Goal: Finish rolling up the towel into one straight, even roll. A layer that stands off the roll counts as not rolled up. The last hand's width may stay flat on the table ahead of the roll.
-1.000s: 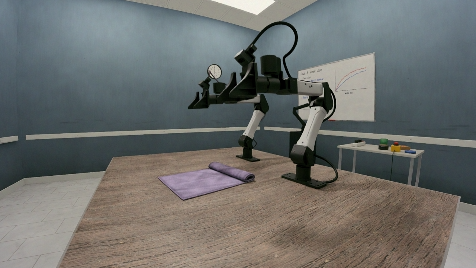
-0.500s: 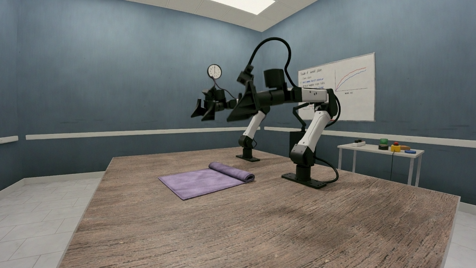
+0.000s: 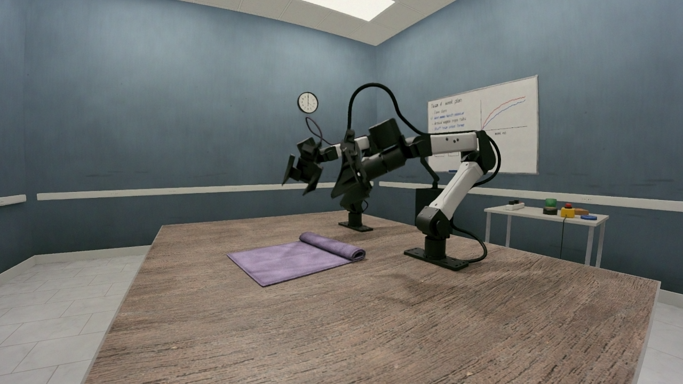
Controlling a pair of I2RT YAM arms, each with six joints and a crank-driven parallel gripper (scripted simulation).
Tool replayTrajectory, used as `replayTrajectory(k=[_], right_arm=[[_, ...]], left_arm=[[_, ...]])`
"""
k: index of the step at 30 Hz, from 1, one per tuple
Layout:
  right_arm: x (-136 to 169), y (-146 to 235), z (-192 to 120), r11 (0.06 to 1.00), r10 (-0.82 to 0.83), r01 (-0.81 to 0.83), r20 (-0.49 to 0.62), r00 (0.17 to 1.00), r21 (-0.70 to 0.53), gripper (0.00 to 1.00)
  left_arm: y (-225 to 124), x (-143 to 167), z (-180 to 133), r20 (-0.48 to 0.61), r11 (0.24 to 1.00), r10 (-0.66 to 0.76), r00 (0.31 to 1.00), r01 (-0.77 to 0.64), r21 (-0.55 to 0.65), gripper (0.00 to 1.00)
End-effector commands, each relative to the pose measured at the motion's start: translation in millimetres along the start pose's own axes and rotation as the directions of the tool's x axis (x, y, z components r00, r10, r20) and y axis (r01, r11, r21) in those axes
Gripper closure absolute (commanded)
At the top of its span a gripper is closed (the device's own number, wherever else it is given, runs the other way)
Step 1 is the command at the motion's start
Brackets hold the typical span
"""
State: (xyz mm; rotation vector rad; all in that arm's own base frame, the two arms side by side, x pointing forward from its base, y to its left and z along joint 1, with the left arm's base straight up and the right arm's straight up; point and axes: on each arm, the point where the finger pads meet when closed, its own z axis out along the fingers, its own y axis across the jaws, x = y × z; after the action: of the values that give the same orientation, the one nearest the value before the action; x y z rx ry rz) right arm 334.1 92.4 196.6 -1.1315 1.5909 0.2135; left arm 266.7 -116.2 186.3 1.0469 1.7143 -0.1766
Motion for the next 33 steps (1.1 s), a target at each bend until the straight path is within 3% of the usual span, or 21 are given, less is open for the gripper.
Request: replayTrajectory(k=[1,6,17,33], right_arm=[[22.9,42.1,14.6,0.966,-0.125,0.108,-0.060,0.990,-0.234,0.04],[36.6,68.7,28.4,0.906,-0.229,0.189,-0.062,0.972,-0.379,0.03],[53.7,101.8,45.5,0.791,-0.353,0.274,-0.042,0.935,-0.546,0.03],[57.4,109.0,49.3,0.761,-0.379,0.290,-0.034,0.925,-0.580,0.02]], left_arm=[[-36.8,19.4,3.7,-0.067,0.986,0.104,0.992,-0.094,0.136,0.04],[-71.7,33.3,11.9,-0.094,0.950,0.200,0.975,-0.170,0.262,0.03],[-115.1,50.5,22.1,-0.109,0.875,0.321,0.941,-0.250,0.415,0.03],[-131.5,70.3,32.4,-0.109,0.854,0.347,0.932,-0.266,0.448,0.02]])
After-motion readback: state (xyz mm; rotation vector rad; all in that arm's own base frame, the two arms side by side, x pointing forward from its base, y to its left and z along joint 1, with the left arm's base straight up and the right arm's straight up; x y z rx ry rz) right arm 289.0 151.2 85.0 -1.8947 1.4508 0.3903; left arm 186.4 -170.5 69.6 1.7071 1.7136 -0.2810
